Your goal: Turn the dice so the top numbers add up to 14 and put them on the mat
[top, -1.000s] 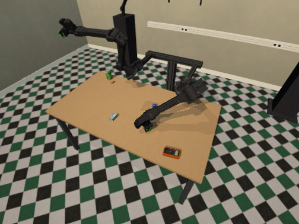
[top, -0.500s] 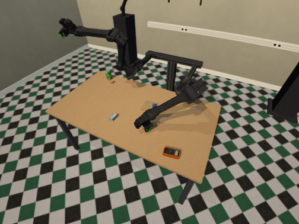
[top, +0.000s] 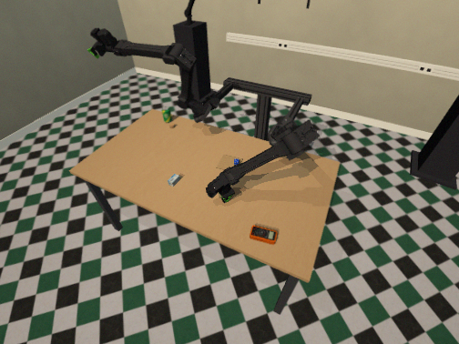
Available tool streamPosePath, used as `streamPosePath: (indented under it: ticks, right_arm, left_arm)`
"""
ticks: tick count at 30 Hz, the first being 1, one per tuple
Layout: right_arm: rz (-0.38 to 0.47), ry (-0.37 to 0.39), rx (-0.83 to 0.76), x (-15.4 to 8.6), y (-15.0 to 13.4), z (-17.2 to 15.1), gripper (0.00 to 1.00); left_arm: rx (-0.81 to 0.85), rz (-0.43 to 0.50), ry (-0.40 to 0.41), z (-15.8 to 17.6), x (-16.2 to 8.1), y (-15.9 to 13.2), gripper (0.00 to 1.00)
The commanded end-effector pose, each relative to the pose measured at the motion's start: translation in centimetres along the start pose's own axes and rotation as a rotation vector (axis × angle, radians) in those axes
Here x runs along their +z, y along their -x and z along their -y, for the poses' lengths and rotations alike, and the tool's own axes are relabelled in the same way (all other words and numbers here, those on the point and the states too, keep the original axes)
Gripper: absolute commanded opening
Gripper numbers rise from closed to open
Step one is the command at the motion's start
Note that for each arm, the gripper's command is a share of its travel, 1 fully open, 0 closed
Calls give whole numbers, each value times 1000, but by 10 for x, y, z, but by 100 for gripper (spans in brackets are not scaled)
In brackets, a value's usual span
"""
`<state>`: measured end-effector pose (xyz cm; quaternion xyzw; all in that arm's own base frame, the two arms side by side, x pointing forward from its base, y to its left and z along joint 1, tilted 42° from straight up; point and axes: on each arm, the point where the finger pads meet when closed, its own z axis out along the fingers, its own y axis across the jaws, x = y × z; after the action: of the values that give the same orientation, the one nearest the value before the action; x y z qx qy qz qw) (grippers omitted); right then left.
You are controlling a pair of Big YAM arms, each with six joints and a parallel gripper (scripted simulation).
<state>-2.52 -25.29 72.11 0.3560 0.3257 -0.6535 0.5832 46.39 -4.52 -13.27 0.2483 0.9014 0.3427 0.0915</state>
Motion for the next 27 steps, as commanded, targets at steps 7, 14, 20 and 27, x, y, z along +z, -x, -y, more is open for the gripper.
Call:
streamPosePath:
  ticks: [7,14,20,27]
  right_arm:
    - [53,-6,8,-9,22,3,100]
    - [53,-6,8,-9,22,3,100]
    - [53,-6,8,-9,22,3,100]
    - [53,-6,8,-9,22,3,100]
  left_arm:
    - [-7,16,3,-3,4,9,26]
    - [-7,16,3,-3,4,9,26]
    - [-7,16,3,-3,4,9,26]
    - [-8,32,5,-4,-8,14,26]
